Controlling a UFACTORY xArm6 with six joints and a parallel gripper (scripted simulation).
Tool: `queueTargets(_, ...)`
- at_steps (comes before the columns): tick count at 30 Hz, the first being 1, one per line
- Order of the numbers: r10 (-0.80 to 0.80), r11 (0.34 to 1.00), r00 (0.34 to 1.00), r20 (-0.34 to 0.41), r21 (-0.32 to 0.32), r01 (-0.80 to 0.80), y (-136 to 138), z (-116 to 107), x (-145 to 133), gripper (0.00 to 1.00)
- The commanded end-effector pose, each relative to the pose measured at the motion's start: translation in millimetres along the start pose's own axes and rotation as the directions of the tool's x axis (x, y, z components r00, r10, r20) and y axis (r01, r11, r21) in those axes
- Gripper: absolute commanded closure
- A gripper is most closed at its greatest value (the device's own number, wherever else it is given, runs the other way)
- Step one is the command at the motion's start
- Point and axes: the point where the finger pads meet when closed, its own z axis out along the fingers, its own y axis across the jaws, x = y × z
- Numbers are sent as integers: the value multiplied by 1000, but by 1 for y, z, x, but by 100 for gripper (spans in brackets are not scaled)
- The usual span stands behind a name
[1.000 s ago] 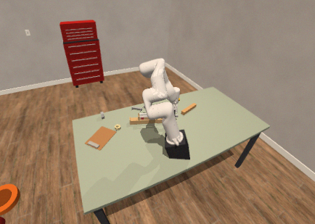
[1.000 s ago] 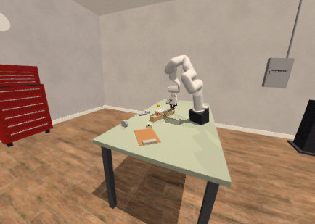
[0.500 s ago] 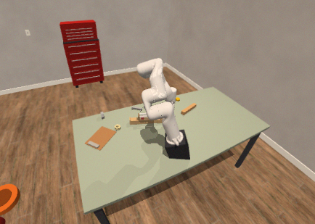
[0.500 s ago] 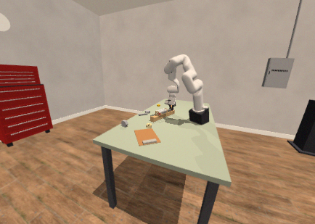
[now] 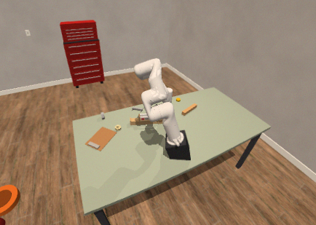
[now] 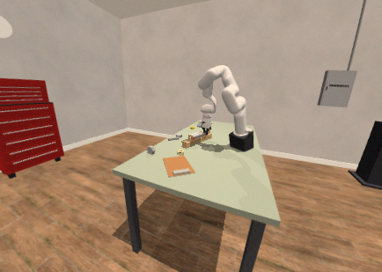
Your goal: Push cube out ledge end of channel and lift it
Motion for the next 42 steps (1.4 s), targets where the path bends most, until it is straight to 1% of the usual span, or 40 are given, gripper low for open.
queueTargets(1,0,1000,1000,2,-3,0,2,-1,14,100)
queueTargets(20,0,1000,1000,2,-3,0,2,-1,48,100)
queueTargets(42,0,1000,1000,2,-3,0,2,-1,55,100)
